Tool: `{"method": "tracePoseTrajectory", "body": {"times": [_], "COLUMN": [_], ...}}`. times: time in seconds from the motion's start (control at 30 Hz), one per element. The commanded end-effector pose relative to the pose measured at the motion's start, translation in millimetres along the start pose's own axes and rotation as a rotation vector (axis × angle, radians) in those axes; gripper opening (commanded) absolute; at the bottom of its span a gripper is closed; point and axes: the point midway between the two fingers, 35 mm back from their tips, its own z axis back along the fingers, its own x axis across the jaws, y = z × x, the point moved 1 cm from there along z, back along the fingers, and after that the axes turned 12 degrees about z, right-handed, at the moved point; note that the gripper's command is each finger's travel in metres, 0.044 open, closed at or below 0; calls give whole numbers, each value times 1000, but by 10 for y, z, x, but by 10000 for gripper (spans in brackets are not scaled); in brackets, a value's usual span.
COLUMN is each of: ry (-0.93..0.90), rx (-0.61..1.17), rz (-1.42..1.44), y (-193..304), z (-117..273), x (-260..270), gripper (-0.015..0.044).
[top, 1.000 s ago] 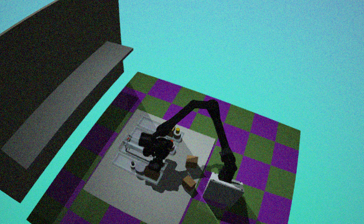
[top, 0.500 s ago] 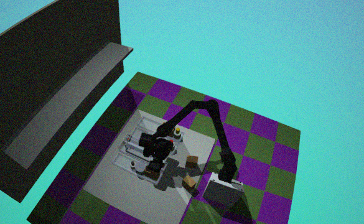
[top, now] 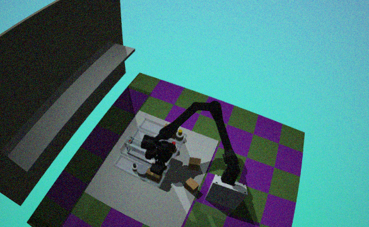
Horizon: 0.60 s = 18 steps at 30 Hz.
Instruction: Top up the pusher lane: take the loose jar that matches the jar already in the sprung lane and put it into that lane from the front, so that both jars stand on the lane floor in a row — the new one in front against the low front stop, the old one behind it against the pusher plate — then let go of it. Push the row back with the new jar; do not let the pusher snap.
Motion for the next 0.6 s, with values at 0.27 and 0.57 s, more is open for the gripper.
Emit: {"method": "tracePoseTrajectory", "body": {"times": [0.27, 0.57], "ry": [7, 7], "rx": [-7, -7], "rz": [-6, -6], "y": [-11, 3], "z": [-34, -34], "x": [-14, -11], "gripper": [0, 0]}}
